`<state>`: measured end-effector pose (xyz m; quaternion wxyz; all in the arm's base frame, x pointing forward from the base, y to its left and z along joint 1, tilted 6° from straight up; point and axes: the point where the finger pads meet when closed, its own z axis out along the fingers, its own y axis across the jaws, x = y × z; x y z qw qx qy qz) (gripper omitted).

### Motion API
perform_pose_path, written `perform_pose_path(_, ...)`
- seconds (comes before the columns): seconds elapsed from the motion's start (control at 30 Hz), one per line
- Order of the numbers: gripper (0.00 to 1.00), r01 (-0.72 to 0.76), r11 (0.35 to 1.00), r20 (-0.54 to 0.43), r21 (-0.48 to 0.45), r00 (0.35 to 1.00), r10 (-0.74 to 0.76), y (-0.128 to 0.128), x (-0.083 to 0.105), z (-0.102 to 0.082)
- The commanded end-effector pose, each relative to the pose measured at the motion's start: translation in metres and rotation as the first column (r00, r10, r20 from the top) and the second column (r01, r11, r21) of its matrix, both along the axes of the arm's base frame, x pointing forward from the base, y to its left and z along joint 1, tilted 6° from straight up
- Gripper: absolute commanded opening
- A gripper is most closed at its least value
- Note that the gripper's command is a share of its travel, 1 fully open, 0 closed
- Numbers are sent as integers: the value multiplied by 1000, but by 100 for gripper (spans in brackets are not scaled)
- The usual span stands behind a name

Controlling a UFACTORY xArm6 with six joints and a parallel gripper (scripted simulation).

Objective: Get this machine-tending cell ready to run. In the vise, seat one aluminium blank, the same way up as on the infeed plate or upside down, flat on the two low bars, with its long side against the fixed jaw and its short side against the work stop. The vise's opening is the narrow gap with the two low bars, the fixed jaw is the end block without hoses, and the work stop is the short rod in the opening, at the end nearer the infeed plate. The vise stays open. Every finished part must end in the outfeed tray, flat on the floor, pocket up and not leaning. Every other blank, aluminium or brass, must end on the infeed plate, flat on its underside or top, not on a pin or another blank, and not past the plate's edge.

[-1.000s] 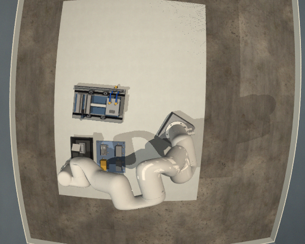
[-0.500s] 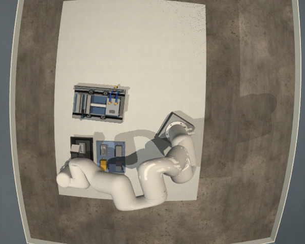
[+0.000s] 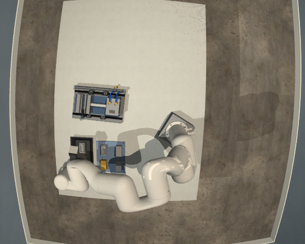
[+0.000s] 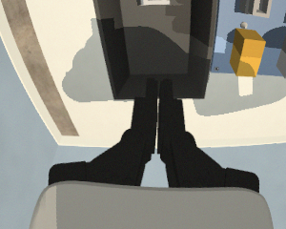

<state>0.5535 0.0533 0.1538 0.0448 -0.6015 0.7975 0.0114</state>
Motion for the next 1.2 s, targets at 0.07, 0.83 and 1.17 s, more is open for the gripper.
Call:
perform_pose_path(0.07,0,0,1000,5,0,1000,0,-1,1,15)
perform_pose_path(0.83,0,0,1000,3,-2,1000,0,-83,-5,11)
perform_pose_path(1.17,0,0,1000,3,-2,1000,0,-168,-24,4)
